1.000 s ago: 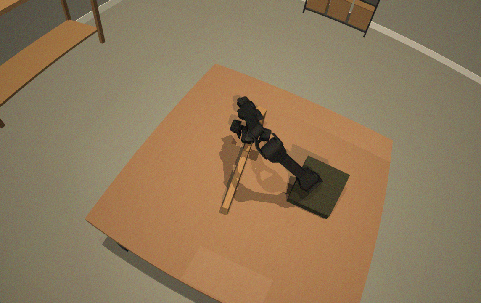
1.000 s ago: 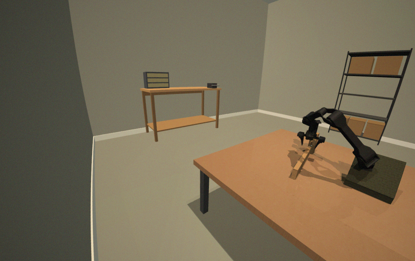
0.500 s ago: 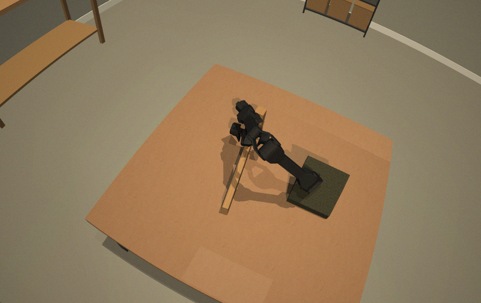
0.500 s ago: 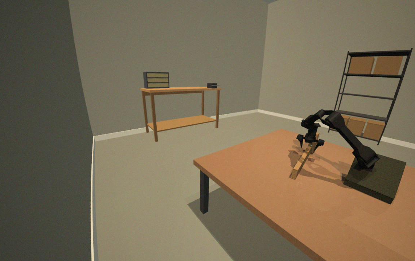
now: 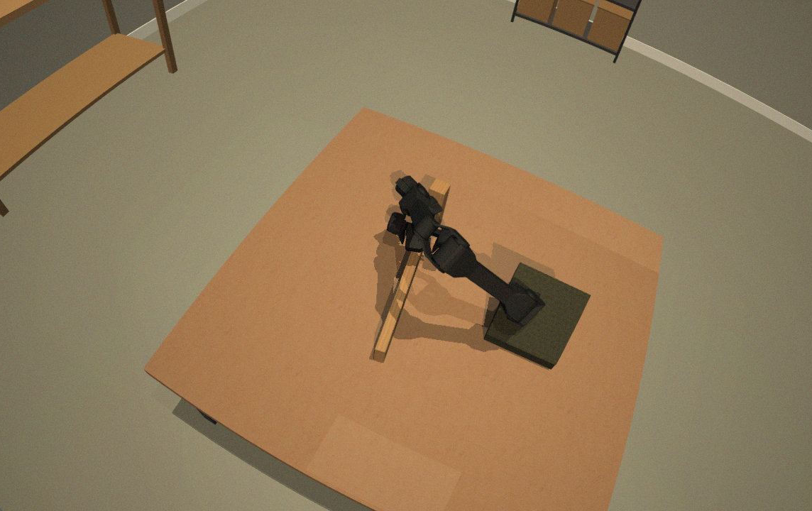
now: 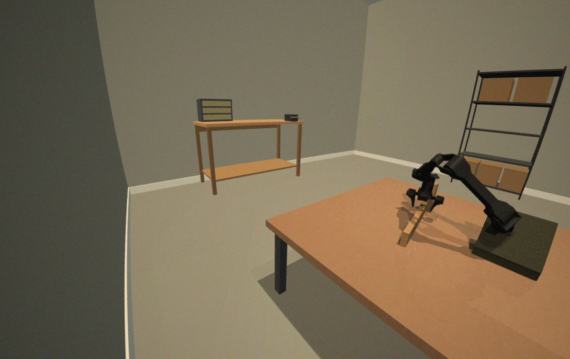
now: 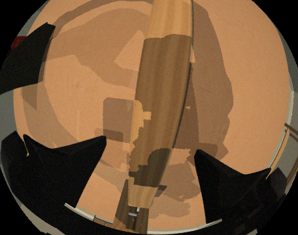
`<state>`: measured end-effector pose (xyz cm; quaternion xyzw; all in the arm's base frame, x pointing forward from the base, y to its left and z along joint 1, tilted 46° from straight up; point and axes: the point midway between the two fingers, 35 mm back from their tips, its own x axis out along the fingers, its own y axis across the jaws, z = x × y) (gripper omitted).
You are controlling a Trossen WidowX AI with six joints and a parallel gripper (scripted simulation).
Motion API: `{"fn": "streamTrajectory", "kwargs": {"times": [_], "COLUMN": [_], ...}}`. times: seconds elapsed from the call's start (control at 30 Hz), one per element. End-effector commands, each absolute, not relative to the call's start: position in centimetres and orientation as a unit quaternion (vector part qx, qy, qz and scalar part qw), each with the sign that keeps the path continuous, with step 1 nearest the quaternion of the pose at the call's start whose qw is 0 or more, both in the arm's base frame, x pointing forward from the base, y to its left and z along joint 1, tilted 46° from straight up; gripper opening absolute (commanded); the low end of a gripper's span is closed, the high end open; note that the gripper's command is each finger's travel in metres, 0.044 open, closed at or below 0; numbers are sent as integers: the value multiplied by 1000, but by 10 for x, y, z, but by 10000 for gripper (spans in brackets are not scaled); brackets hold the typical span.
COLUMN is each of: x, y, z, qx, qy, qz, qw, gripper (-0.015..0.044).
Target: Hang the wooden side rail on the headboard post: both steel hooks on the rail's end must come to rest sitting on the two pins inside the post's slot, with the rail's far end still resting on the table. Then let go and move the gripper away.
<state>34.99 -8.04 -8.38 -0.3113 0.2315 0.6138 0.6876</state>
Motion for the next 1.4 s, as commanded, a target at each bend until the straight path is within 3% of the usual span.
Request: {"fn": "streamTrajectory", "kwargs": {"times": [0.0, 0.47, 0.9, 1.07, 1.17, 1.37], "x": [350, 351, 351, 351, 351, 351], "y": [-75, -60, -60, -60, -60, -60], "z": [-89, -102, -102, -102, -102, -102], "qx": [-307, -307, -307, -307, -307, -307], "qy": [232, 231, 231, 231, 231, 231], "qz": [613, 613, 613, 613, 613, 613], "qw": [690, 690, 690, 690, 690, 690], "gripper": [440, 440, 99, 65, 0, 0]}}
